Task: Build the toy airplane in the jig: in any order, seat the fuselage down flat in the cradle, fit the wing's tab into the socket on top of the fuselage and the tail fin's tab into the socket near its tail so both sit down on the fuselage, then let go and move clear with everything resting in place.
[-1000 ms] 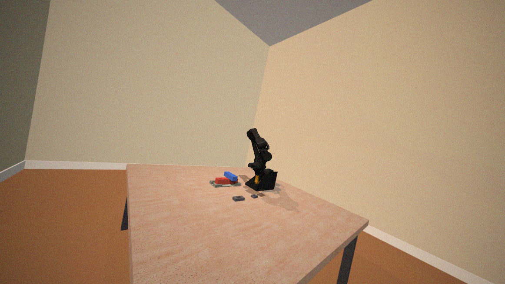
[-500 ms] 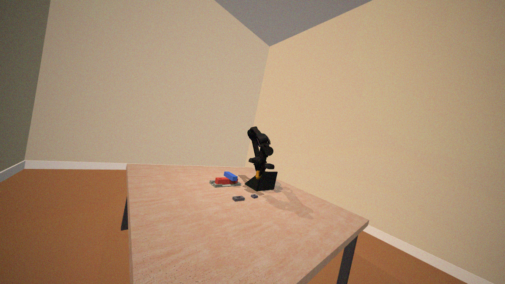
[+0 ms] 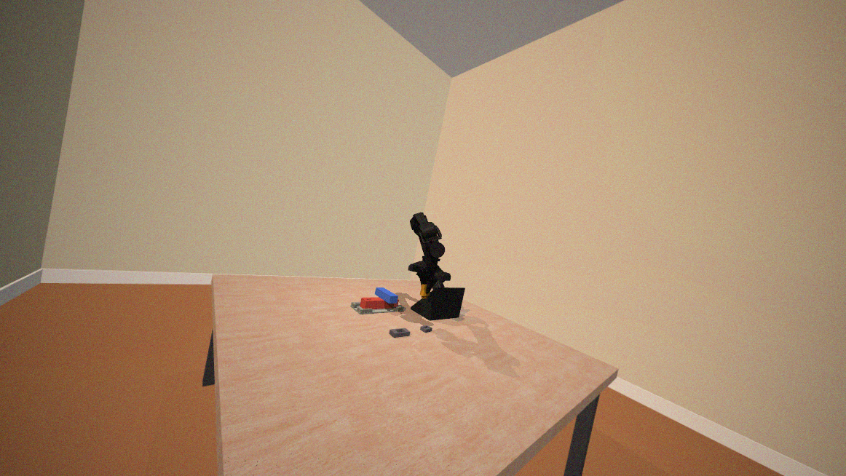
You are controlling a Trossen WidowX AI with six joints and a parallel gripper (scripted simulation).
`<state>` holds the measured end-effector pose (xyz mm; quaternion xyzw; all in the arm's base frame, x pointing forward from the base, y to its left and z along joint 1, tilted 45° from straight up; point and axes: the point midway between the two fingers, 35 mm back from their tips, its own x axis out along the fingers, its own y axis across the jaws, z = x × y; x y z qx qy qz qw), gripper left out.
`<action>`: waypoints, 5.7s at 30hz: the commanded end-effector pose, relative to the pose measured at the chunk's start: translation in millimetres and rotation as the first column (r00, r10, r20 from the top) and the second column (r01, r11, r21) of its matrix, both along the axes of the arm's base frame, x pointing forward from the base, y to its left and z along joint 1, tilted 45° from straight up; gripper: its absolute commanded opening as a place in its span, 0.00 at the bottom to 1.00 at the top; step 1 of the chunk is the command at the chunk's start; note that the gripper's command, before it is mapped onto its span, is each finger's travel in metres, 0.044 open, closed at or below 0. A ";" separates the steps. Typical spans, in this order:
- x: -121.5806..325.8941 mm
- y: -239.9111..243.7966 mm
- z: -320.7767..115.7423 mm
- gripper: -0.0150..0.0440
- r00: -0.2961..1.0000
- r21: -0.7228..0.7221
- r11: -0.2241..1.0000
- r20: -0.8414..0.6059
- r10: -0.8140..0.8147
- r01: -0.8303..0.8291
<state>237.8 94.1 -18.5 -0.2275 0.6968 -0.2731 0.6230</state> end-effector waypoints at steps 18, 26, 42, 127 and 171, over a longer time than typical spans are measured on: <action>35.4 -39.2 27.2 0.25 1.000 0.029 1.000 0.030 -0.002 0.001; 45.6 -56.5 37.5 0.25 0.999 0.032 0.999 0.039 -0.006 0.004; 60.3 -93.7 59.1 0.25 0.998 0.033 0.999 0.063 -0.016 0.014; 63.2 -221.4 133.7 0.37 0.994 -0.058 0.996 0.081 -0.070 0.075; 59.1 -250.4 107.2 0.37 0.994 -0.060 0.995 0.082 -0.070 0.075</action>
